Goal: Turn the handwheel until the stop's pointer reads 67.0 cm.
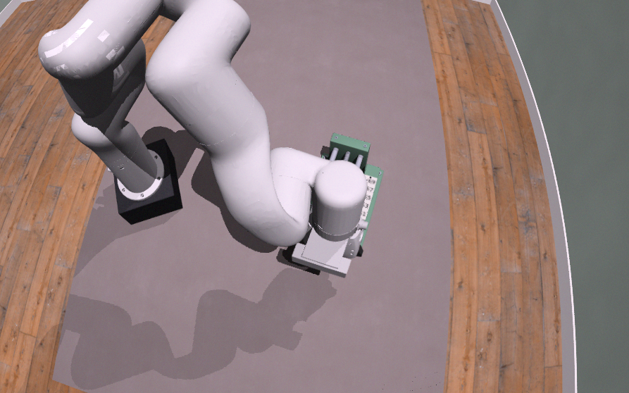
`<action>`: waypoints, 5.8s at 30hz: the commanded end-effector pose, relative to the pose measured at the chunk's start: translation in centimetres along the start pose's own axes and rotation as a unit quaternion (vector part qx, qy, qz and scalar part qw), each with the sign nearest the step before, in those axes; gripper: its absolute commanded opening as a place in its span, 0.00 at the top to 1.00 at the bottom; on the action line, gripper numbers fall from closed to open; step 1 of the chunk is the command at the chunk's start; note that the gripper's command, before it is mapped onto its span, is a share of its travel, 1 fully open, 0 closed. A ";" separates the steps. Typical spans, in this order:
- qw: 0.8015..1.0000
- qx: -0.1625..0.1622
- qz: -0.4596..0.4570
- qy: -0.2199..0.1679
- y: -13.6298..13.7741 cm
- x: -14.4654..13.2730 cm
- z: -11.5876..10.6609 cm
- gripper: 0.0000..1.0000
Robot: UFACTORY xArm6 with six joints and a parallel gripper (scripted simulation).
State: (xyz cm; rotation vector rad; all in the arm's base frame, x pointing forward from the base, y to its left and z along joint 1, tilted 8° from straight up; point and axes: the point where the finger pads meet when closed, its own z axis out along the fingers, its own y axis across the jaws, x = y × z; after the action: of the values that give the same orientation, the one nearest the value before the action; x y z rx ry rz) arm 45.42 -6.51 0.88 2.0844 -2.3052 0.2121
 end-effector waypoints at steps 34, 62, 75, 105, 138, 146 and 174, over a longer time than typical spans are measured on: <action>1.000 0.001 0.000 0.000 3.9 0.0 -4.4 0.94; 1.000 0.001 0.000 0.000 6.0 0.0 0.3 0.94; 1.000 0.001 0.000 0.000 4.3 0.0 1.9 0.94; 1.000 0.001 0.000 0.000 -0.2 0.0 -1.6 0.94; 1.000 0.001 0.000 0.000 2.9 0.0 -4.5 0.94; 1.000 0.001 0.000 0.000 3.6 0.0 -4.4 0.94; 1.000 0.001 0.000 0.000 5.7 0.0 -3.2 0.94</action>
State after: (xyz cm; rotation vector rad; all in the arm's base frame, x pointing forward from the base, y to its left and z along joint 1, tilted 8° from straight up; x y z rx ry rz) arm 39.52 -5.59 3.49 2.0845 -2.3049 0.2116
